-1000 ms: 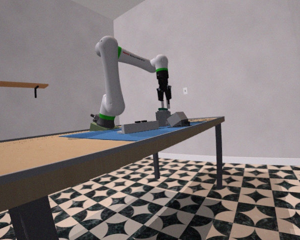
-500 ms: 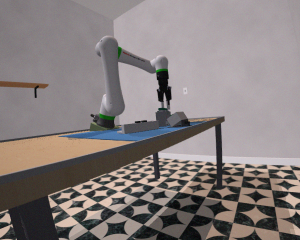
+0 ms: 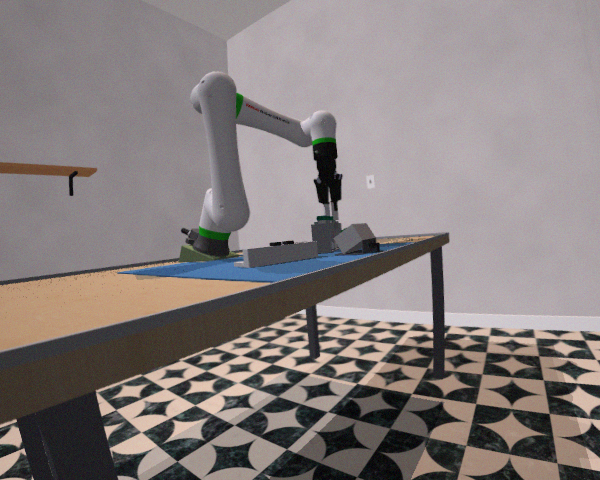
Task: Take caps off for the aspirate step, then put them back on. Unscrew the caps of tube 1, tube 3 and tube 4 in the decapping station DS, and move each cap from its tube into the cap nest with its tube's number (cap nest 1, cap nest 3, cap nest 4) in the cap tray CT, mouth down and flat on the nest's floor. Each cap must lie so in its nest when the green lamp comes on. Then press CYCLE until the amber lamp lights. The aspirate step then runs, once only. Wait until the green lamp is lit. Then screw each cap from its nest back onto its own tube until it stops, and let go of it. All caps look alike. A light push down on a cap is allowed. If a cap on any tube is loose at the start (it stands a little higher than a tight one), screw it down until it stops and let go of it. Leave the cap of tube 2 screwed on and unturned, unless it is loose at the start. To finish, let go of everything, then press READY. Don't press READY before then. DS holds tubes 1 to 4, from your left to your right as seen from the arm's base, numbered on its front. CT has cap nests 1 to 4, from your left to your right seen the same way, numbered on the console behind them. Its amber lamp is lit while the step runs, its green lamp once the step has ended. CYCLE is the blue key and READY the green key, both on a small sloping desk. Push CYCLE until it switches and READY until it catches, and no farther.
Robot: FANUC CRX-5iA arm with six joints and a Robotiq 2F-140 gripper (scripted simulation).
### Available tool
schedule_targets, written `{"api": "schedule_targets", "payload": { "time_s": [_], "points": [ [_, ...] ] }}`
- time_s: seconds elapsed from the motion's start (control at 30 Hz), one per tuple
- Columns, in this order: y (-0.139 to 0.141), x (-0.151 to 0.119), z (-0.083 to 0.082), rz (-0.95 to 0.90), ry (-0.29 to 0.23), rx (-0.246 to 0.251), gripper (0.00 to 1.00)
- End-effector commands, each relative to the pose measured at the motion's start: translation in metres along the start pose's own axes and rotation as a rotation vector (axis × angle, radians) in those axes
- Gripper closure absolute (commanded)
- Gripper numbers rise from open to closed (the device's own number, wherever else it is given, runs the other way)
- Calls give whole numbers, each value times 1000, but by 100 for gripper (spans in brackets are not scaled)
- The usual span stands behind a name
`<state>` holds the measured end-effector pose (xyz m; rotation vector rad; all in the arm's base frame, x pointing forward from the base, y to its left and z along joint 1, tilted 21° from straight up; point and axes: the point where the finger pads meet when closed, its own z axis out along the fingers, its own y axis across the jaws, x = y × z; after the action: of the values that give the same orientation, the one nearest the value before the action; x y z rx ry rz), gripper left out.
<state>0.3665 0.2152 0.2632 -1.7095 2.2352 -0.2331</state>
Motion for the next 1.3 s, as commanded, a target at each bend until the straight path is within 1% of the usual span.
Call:
{"api": "schedule_targets", "payload": {
  "time_s": [0.0,0.3,0.37,0.57,0.67,0.8,1.07,1.1,1.27],
  "points": [
    [0,0,0,0,0,0,100],
    [0,0,0,-450,0,0,100],
    [0,0,0,-450,0,0,100],
    [0,0,0,-750,0,0,100],
    [0,0,0,-850,0,0,100],
    [0,0,-1,-1039,0,1,100],
    [0,0,-1,-1047,0,0,100],
    [0,0,-1,-1047,0,0,65],
    [0,0,-1,-1047,0,0,65]
  ]
}}
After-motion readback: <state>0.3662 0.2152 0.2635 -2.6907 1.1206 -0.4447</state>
